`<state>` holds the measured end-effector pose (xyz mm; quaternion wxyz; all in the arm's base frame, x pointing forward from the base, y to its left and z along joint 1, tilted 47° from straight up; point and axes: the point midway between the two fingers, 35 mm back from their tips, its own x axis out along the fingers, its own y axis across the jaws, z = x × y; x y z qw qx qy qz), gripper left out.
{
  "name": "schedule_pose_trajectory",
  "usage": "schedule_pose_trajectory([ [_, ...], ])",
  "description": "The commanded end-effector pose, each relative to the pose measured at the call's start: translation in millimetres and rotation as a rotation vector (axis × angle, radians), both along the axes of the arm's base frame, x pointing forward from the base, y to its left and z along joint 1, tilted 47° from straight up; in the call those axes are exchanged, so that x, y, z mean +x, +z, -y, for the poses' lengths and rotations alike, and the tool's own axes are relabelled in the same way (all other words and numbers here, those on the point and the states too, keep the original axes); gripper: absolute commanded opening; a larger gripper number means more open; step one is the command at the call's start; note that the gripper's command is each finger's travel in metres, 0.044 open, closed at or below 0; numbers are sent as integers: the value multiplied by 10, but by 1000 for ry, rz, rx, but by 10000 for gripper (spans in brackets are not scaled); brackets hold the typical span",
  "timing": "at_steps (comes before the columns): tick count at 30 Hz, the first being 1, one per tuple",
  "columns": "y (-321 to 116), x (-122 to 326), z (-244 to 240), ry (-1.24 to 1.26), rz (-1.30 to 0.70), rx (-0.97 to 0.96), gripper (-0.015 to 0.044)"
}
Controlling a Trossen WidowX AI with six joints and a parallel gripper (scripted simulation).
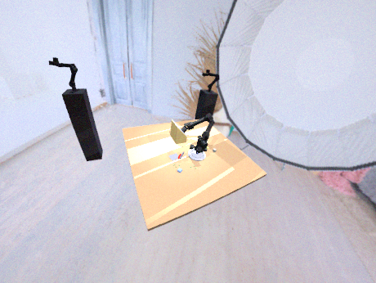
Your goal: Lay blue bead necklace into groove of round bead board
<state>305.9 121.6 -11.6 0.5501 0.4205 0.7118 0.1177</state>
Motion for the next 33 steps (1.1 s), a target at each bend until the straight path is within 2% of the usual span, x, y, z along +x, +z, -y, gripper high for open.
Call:
schedule_pose_trajectory([
  [1, 3, -1, -1, 1, 0, 0, 0],
  [14, 169, 4, 186, -2, -5, 2, 0],
  [33, 12, -10, 16, -2, -6, 3, 0],
])
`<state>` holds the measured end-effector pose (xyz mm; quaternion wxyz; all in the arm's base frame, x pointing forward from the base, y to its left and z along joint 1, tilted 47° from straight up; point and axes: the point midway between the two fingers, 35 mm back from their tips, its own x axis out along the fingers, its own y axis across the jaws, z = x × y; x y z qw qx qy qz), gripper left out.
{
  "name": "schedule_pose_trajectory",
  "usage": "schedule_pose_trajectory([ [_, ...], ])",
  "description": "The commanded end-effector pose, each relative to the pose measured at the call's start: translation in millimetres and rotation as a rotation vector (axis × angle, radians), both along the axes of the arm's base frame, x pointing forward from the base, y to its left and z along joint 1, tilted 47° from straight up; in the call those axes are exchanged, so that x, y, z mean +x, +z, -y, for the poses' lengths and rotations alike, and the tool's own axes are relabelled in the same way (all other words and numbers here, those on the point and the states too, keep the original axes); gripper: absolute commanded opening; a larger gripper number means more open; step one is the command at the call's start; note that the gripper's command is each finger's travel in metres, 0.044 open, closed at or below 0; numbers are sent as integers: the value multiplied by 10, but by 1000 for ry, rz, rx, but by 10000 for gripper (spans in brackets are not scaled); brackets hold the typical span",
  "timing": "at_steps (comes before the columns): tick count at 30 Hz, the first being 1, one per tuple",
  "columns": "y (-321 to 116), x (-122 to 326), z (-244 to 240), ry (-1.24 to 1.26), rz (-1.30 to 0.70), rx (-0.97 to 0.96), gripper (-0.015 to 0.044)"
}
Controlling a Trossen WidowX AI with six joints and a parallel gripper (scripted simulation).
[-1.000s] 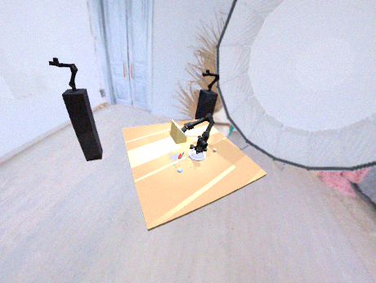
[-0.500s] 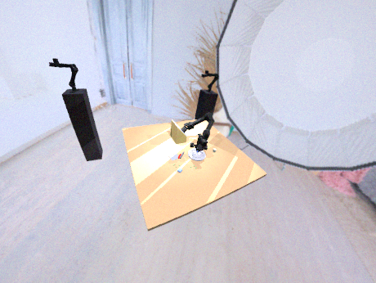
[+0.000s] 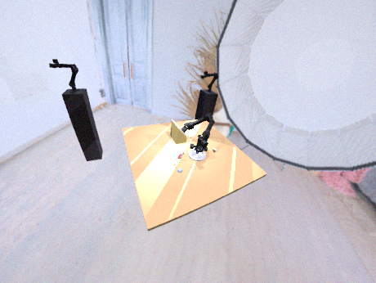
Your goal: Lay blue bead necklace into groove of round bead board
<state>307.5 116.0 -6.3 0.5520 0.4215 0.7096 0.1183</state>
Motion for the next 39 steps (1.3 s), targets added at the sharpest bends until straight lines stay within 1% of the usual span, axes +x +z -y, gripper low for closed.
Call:
schedule_pose_trajectory([
  [1, -43, -27, -42, 1, -11, 2, 0],
  [4, -43, -27, -42, 1, -11, 2, 0],
  [17, -19, -6, -20, 1, -2, 0, 341],
  [21, 45, -9, 54, 1, -6, 0, 440],
  [25, 112, -14, 127, 1, -10, 1, 440],
  [26, 57, -24, 80, 0, -16, 2, 440],
  [39, 109, -20, 136, 1, -11, 1, 440],
])
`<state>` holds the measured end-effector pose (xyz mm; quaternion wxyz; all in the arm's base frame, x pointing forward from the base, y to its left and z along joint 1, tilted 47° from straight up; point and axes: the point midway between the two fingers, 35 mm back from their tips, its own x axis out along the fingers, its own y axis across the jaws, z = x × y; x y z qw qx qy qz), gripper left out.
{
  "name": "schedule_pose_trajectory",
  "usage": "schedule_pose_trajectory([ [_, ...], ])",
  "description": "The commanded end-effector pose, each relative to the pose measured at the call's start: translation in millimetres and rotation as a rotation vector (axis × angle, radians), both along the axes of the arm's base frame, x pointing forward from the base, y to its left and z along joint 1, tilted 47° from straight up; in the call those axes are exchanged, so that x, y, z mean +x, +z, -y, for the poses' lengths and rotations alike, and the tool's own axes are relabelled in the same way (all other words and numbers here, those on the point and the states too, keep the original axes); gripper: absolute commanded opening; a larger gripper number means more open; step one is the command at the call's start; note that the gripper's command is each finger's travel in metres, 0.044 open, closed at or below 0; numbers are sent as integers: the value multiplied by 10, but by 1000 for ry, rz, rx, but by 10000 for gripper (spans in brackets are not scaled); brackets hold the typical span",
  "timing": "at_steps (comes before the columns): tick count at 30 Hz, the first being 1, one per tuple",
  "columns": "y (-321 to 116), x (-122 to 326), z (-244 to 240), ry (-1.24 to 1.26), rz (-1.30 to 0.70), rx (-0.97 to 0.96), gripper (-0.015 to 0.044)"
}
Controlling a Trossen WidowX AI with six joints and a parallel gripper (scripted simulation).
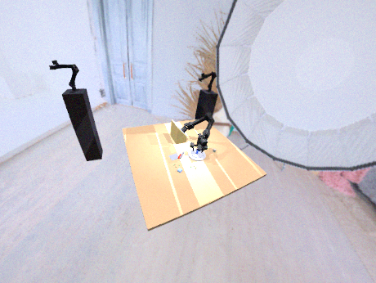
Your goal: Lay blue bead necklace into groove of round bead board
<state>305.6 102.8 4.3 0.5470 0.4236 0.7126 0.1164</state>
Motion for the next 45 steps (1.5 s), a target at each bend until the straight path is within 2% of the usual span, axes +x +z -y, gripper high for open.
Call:
schedule_pose_trajectory([
  [1, 2, -1, 4, 3, 2, -2, 440],
  [3, 2, -1, 4, 3, 2, -2, 440],
  [8, 184, -197, -86, 67, 70, 2, 310],
  [17, 502, -722, -255, 222, 233, 14, 310],
  [45, 281, -741, -497, 224, 236, 14, 310],
])
